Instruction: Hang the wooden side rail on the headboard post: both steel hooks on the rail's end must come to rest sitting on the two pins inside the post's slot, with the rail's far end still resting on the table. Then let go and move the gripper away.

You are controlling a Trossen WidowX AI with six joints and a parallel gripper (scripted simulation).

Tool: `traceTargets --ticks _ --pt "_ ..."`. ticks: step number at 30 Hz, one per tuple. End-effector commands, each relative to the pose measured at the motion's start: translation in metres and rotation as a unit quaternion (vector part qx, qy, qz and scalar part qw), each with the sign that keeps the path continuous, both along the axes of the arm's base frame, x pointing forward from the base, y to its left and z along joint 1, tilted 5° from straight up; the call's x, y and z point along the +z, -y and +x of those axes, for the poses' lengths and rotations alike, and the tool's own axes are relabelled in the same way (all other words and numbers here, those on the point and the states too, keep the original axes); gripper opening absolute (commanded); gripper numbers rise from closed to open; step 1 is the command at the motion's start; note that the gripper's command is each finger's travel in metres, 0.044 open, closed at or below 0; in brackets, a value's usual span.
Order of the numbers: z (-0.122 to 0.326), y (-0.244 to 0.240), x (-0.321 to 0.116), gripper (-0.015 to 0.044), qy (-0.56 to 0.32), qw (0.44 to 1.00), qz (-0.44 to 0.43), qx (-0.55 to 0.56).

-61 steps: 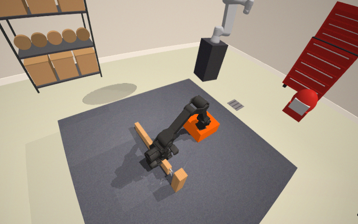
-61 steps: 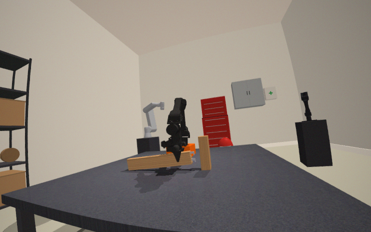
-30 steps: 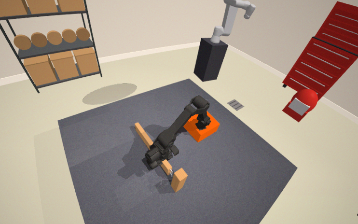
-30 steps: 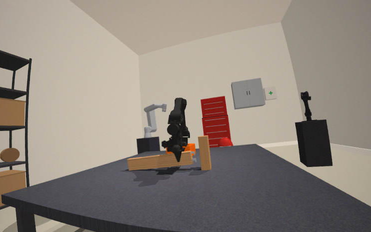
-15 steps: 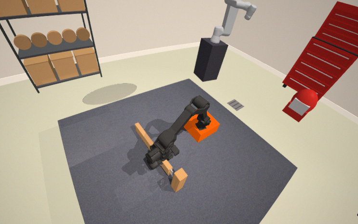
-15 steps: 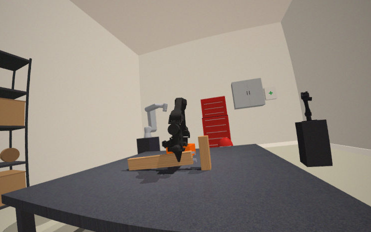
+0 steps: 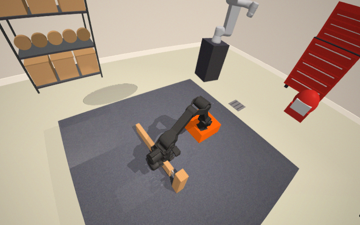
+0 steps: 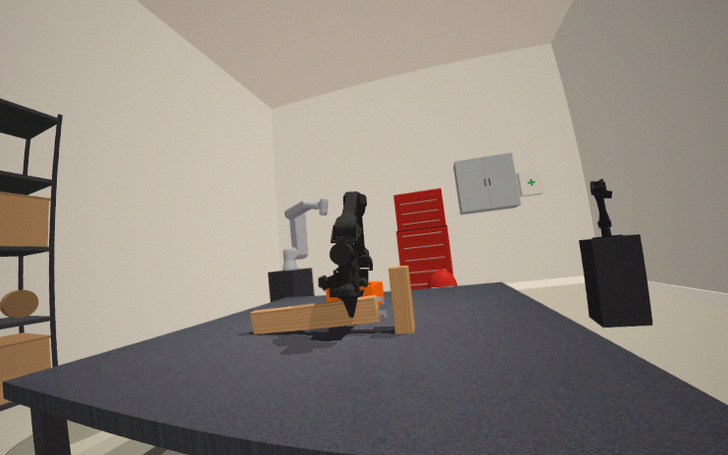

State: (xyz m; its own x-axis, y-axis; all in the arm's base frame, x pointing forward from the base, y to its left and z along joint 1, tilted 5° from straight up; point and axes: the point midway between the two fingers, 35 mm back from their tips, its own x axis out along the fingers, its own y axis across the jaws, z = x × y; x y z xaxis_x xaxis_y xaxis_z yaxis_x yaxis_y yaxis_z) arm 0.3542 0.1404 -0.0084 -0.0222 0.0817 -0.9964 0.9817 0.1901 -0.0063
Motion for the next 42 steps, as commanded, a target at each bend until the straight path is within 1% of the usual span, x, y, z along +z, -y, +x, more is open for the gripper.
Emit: traceTargets --ticks 1,42 --pt "0.0033 -0.0013 0.0043 0.0000 0.005 1.000 0.000 -0.002" --pt "0.0038 -0.0061 0.0030 0.0000 0.005 1.000 0.001 -0.002"
